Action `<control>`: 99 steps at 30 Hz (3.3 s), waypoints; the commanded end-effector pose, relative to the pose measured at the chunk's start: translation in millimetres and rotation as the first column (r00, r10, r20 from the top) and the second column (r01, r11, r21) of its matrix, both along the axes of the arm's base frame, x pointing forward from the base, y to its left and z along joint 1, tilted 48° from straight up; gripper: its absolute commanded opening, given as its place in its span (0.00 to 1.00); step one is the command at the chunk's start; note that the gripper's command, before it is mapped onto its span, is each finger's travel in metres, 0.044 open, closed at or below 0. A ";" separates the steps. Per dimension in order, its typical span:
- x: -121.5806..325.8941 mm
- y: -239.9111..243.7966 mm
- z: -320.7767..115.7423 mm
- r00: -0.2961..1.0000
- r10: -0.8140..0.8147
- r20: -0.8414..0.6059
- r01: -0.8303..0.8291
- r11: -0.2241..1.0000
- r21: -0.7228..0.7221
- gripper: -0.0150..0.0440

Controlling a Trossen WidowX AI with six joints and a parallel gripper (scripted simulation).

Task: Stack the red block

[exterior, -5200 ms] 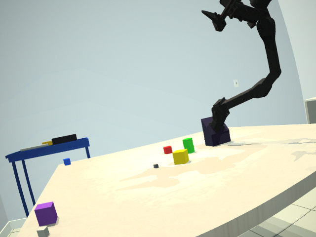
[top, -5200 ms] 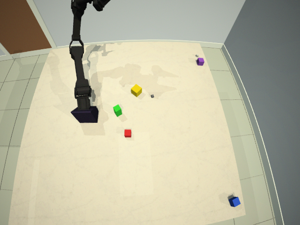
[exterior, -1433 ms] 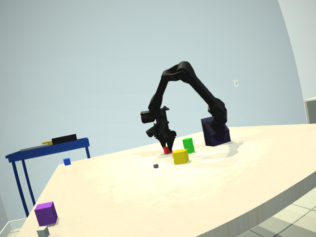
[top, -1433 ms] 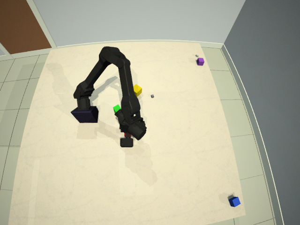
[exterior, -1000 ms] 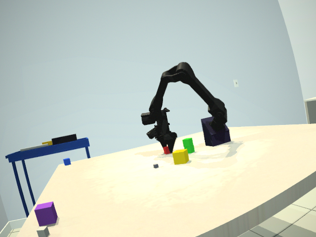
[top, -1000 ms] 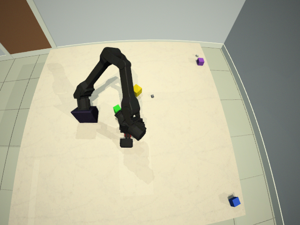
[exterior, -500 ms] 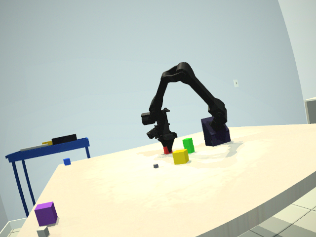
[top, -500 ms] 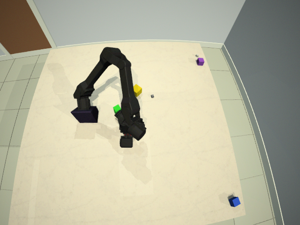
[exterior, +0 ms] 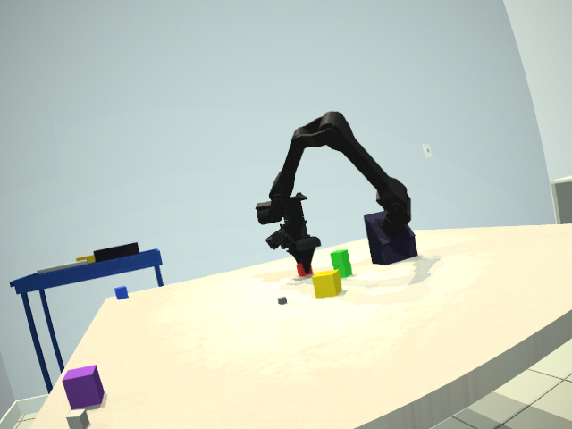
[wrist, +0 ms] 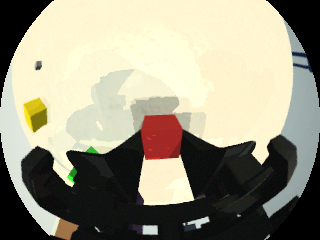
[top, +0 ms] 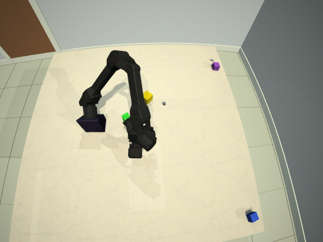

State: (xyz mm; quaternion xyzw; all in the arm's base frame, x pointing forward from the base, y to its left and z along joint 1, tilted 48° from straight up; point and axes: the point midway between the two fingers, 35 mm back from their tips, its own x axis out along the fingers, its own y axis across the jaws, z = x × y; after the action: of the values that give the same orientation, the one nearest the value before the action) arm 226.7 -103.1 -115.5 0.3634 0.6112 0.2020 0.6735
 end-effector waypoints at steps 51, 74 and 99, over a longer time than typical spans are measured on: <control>-40.9 -16.1 146.7 1.000 0.001 0.003 -0.001 1.000 -0.010 0.25; -53.2 35.5 153.1 1.000 0.001 0.002 -0.001 1.000 -0.007 0.25; -48.4 55.6 134.3 1.000 0.001 0.003 -0.001 1.000 -0.006 0.25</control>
State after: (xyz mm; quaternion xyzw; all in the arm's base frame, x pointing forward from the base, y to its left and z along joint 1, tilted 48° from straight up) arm 177.8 -47.9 18.8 0.3575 0.6123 0.2018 0.6757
